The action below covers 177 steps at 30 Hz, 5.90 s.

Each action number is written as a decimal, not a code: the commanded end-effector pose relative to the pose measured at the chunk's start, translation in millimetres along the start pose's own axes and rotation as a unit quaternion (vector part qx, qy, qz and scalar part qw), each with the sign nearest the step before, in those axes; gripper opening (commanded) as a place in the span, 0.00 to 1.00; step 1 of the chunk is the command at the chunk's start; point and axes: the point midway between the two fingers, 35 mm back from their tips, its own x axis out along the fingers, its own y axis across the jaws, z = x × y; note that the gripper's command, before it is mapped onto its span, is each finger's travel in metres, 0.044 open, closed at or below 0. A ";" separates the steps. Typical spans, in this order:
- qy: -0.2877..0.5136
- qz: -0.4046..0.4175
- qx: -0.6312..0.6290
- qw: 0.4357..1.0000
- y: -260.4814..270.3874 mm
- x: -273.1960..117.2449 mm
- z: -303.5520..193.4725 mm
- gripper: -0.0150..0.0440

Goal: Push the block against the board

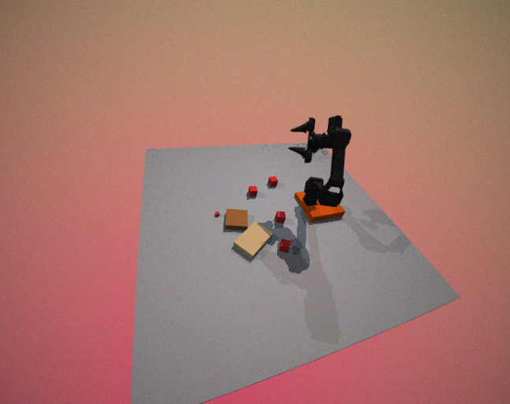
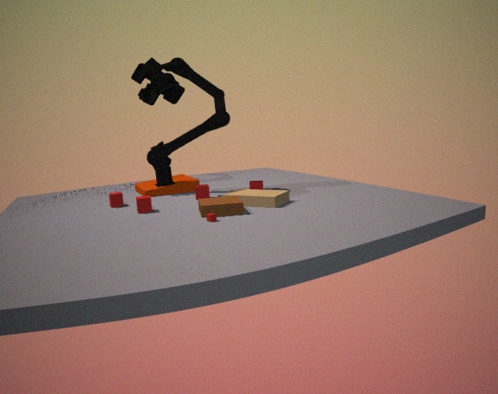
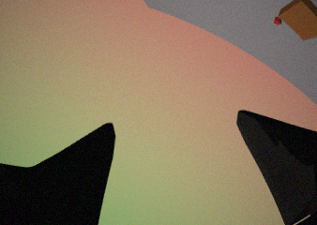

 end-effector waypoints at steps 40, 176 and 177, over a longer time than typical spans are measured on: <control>0.034 -0.188 -0.333 0.923 27.0 21.4 42.8 0.25; 0.589 -0.198 -0.655 -0.429 -267.5 226.1 125.1 0.25; 0.590 -0.199 -0.655 -0.429 -273.1 228.1 132.6 0.25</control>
